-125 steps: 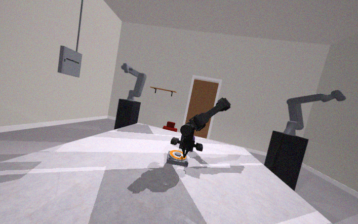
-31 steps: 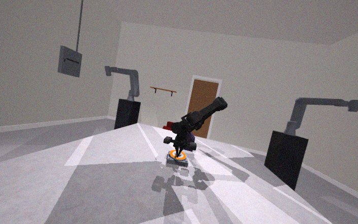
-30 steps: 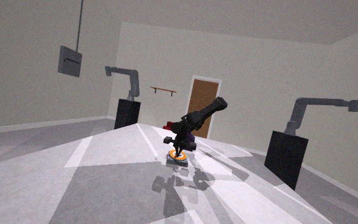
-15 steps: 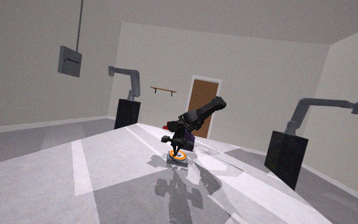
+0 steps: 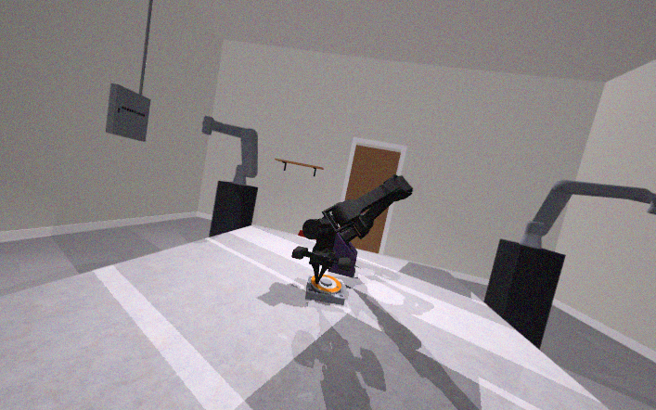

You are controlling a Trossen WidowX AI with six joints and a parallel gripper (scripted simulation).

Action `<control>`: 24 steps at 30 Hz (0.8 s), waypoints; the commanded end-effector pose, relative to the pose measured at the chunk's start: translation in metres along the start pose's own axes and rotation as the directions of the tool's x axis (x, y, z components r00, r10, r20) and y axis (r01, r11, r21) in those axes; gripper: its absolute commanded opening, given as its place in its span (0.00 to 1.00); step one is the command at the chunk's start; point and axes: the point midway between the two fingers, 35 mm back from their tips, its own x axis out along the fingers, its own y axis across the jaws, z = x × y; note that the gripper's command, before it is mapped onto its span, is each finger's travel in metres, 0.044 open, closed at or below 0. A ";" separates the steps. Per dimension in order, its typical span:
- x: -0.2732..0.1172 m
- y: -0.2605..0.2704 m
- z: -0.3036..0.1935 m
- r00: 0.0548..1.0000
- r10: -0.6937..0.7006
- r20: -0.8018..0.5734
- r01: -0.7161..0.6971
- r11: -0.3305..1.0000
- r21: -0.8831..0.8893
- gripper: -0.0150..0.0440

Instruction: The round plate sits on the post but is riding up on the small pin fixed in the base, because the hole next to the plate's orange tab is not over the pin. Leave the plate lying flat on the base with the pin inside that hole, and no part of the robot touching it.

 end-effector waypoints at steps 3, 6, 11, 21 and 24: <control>0.002 -0.006 -0.008 1.000 -0.005 -0.014 0.005 1.000 0.006 0.25; 0.002 -0.008 -0.010 1.000 -0.005 -0.014 0.005 1.000 0.006 0.25; 0.001 -0.010 -0.013 1.000 -0.006 -0.014 0.006 1.000 0.006 0.25; -0.001 -0.015 -0.017 1.000 -0.006 -0.014 0.006 1.000 0.006 0.25; -0.001 -0.016 -0.019 1.000 -0.006 -0.015 0.006 1.000 0.006 0.25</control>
